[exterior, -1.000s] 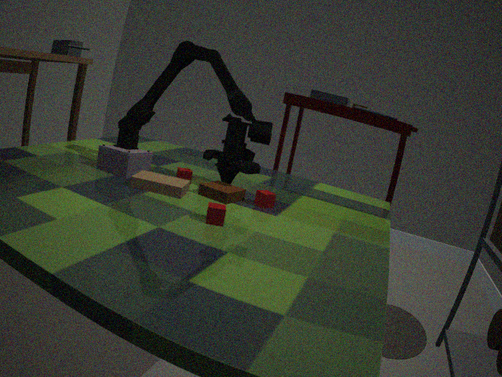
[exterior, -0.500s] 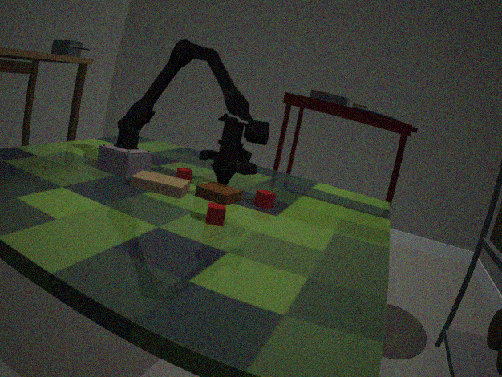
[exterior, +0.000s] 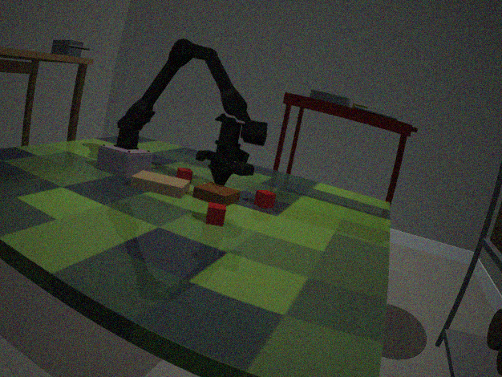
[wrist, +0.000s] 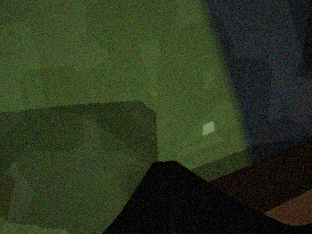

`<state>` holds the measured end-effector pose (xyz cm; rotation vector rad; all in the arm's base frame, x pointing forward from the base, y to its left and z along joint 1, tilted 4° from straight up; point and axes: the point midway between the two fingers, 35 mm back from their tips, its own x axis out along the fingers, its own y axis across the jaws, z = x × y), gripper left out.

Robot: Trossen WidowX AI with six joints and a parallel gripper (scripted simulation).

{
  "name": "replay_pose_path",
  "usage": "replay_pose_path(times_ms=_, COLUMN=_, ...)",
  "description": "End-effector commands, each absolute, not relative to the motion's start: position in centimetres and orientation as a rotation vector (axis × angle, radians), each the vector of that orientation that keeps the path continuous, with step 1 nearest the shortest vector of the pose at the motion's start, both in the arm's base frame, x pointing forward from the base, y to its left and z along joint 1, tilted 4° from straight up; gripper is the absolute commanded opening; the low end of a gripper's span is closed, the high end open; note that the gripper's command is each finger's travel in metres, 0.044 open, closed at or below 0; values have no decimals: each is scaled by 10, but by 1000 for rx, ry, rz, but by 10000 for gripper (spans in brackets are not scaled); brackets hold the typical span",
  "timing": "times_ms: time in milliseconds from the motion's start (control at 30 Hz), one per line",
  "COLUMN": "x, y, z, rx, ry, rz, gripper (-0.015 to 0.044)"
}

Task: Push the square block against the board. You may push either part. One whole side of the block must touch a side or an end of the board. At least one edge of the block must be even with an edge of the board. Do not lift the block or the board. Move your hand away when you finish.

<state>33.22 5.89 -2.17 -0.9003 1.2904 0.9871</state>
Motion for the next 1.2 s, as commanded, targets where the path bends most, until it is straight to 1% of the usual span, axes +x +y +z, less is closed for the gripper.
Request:
replay_pose_path(times_ms=0, x=334, y=61, z=-22, rx=-906, ry=1290, rz=988, gripper=0)
replay_pose_path(times_ms=933, x=348, y=104, z=-18, rx=-903, ry=1286, rz=990, gripper=0)
replay_pose_path(times_ms=1000, x=347, y=100, z=-7, rx=-904, ry=1286, rz=994, gripper=0)
replay_pose_path(times_ms=1100, x=346, y=96, z=34, rx=-903, ry=1286, rz=990, gripper=0)
replay_pose_path(times_ms=1167, x=345, y=96, z=37, rx=-903, ry=1286, rz=989, gripper=0)
